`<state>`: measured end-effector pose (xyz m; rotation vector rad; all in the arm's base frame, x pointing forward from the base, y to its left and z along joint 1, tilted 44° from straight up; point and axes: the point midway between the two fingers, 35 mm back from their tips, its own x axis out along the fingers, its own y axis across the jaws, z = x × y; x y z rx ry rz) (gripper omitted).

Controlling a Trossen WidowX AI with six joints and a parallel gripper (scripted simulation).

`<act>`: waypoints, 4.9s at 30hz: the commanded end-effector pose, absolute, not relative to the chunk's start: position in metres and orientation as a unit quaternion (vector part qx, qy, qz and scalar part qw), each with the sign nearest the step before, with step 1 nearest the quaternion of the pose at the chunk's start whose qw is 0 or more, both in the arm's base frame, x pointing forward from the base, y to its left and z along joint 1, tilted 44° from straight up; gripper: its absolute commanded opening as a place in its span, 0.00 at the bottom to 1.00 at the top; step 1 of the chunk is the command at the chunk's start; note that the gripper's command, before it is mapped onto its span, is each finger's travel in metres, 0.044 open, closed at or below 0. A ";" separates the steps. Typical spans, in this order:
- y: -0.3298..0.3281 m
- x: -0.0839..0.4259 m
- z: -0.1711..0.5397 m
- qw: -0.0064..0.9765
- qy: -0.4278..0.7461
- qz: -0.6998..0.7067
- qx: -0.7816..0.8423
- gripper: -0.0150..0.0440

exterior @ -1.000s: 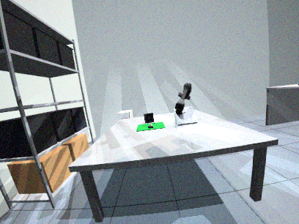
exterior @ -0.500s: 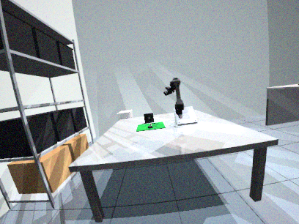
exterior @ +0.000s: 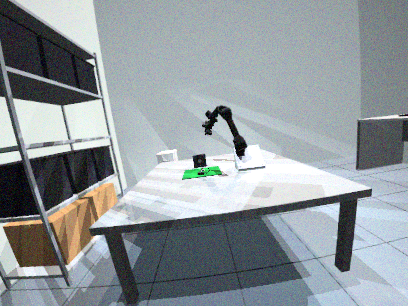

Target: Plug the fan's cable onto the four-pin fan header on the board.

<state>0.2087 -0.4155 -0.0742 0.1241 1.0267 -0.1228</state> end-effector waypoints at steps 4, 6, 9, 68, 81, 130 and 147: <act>-0.330 0.289 -0.040 0.863 0.483 0.113 -0.092 0.61; -0.303 0.307 -0.030 0.855 0.474 0.160 -0.135 0.61; -0.260 0.330 -0.016 0.837 0.454 0.230 -0.199 0.61; 0.076 0.338 0.008 0.565 0.168 0.604 -0.536 0.61; 0.078 0.338 0.005 0.565 0.167 0.604 -0.536 0.61; 0.078 0.338 0.005 0.565 0.167 0.604 -0.536 0.61; 0.078 0.338 0.005 0.565 0.167 0.604 -0.536 0.61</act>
